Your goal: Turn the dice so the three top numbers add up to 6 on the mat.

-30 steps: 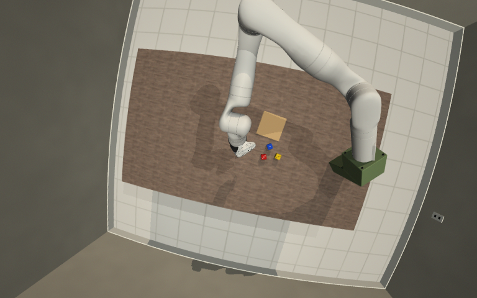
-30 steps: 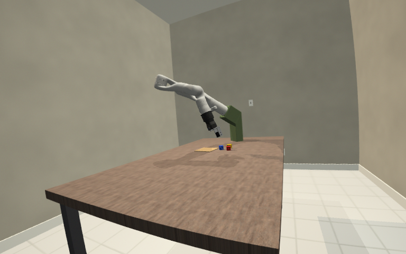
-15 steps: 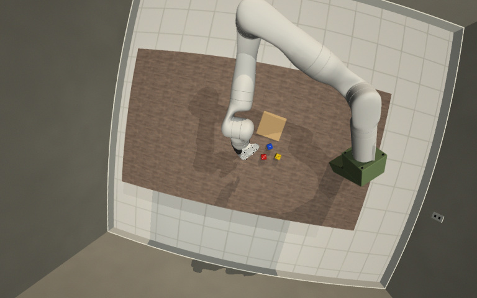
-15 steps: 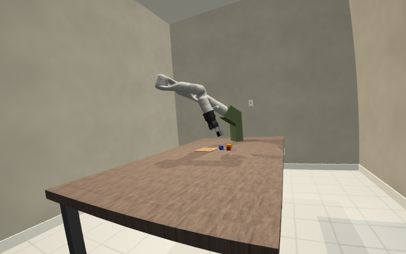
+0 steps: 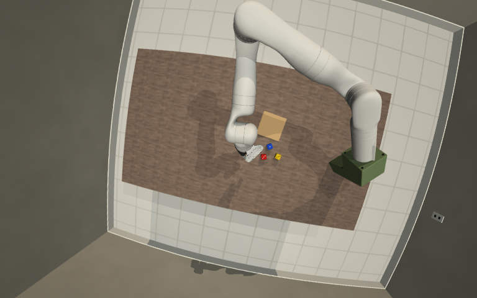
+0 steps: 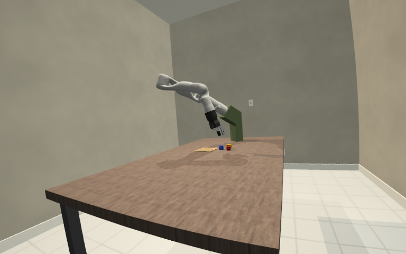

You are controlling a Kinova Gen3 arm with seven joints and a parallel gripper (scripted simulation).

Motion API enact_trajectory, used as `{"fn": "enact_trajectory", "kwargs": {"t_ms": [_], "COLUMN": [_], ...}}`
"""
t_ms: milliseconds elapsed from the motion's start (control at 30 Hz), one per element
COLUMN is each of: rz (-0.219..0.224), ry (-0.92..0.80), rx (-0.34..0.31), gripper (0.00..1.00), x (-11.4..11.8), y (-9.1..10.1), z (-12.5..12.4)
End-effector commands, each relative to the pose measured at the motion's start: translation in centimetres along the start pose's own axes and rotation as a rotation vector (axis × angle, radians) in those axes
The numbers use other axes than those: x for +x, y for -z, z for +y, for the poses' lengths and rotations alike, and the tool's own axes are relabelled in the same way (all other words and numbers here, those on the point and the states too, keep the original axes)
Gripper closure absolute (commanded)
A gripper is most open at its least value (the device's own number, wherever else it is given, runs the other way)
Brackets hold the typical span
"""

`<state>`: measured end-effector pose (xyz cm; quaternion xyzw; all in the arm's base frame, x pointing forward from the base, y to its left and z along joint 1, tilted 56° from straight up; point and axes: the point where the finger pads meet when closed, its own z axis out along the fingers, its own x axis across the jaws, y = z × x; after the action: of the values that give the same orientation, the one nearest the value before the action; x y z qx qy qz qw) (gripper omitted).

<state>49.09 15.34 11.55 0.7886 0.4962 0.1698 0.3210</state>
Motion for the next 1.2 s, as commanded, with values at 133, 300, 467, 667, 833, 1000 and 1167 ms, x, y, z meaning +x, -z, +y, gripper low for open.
{"fn": "enact_trajectory", "kwargs": {"t_ms": [133,300,467,667,833,1000,1167], "rz": [-0.019,-0.019,-0.041,-0.061,-0.061,-0.08,-0.098], "ry": [0.055,0.055,0.104,0.151,0.151,0.196,0.239], "rx": [-0.008,-0.008,-0.017,-0.027,-0.027,-0.036,-0.046], "gripper": [0.0,0.0,0.0,0.0,0.0,0.0,0.0], "x": [-0.5,-0.5,-1.2,-1.9,-1.9,-2.5,-3.1], "y": [0.2,0.2,0.2,0.3,0.3,0.5,0.6], "z": [-0.9,-0.9,-1.6,-2.1,-2.1,-2.6,-3.0]}}
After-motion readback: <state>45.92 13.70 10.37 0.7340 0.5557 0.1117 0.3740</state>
